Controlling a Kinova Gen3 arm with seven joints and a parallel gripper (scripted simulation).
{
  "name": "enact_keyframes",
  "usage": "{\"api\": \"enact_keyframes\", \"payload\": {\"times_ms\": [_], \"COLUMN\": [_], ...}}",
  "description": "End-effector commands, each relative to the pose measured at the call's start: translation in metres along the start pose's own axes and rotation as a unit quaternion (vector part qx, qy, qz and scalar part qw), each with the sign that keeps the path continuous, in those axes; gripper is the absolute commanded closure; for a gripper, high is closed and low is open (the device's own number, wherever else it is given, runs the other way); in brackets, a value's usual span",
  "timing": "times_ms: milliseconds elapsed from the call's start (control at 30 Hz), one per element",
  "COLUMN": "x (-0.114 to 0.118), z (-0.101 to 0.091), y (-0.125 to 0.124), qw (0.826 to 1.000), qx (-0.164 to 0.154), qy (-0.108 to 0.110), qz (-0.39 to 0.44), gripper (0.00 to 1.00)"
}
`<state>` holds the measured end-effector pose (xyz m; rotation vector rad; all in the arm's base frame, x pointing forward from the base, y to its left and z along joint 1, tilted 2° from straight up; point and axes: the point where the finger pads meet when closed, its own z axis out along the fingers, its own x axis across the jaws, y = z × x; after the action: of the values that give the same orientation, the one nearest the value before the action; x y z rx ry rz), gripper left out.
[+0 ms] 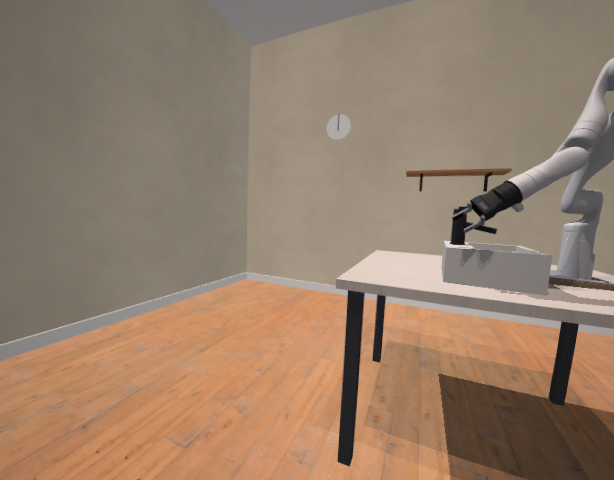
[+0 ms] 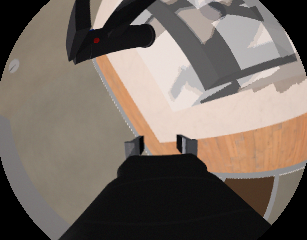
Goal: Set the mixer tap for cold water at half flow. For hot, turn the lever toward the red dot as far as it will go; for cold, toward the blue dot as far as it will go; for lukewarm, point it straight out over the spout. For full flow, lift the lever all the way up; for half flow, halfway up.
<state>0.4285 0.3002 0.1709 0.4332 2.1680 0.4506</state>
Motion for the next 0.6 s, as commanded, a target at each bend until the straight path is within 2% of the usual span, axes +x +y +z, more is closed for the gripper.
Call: {"api": "enact_keyframes", "payload": {"times_ms": [0,100,267,567], "x": [0.0,0.0,0.005,0.015], "z": [0.001,0.001,0.003,0.006], "y": [0.003,0.004,0.009,0.024], "qw": [1.0,1.0,0.999,0.994], "qx": [-0.001,-0.001,-0.001,-0.006], "qy": [0.004,0.007,0.025,0.077], "qz": [-0.002,-0.004,-0.021,-0.074], "gripper": [0.0,0.0,0.0,0.0]}}
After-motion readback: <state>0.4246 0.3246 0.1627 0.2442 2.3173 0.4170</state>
